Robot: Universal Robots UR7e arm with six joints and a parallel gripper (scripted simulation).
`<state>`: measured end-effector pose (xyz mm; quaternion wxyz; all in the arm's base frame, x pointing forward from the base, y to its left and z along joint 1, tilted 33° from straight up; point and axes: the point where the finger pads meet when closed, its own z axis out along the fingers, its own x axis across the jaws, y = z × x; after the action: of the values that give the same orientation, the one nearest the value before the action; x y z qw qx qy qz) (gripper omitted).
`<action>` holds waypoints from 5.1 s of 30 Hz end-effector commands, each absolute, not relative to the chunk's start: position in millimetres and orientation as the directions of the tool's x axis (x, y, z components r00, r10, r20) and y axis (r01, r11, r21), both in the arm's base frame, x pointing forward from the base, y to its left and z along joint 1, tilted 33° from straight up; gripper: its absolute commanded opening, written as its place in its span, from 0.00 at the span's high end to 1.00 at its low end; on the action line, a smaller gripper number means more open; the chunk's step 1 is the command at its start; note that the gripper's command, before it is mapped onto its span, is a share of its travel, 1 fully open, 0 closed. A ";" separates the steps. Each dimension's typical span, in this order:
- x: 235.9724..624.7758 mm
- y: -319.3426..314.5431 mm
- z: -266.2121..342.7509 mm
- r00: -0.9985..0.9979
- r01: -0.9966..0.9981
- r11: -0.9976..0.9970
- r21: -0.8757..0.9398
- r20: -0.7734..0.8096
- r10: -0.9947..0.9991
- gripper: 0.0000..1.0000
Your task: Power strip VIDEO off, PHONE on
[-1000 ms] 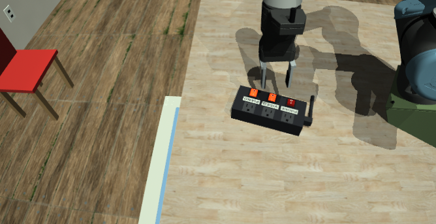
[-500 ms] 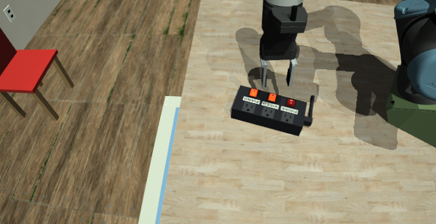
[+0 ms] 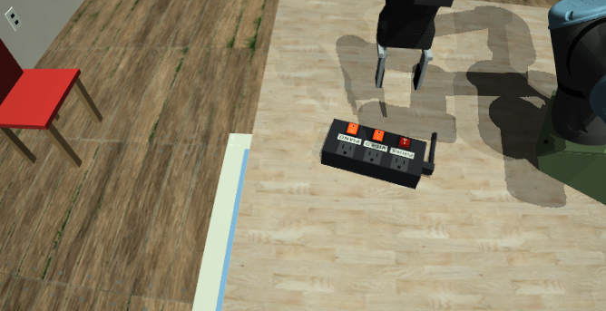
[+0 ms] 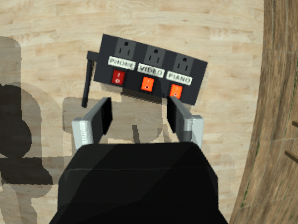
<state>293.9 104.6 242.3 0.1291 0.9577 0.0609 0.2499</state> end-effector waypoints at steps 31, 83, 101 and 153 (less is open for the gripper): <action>295.1 107.3 237.5 0.869 -0.067 -0.974 0.218 0.493 0.051 0.00; 300.7 107.8 173.7 -0.049 -0.870 -0.070 -0.487 0.227 -0.973 0.00; 297.5 106.0 166.8 -0.178 -0.853 0.076 -0.516 0.152 -0.972 0.00; 299.2 105.3 163.9 -0.179 -0.853 0.077 -0.516 0.152 -0.972 1.00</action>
<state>298.1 105.6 165.1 -0.1165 0.6300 -0.7244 0.2545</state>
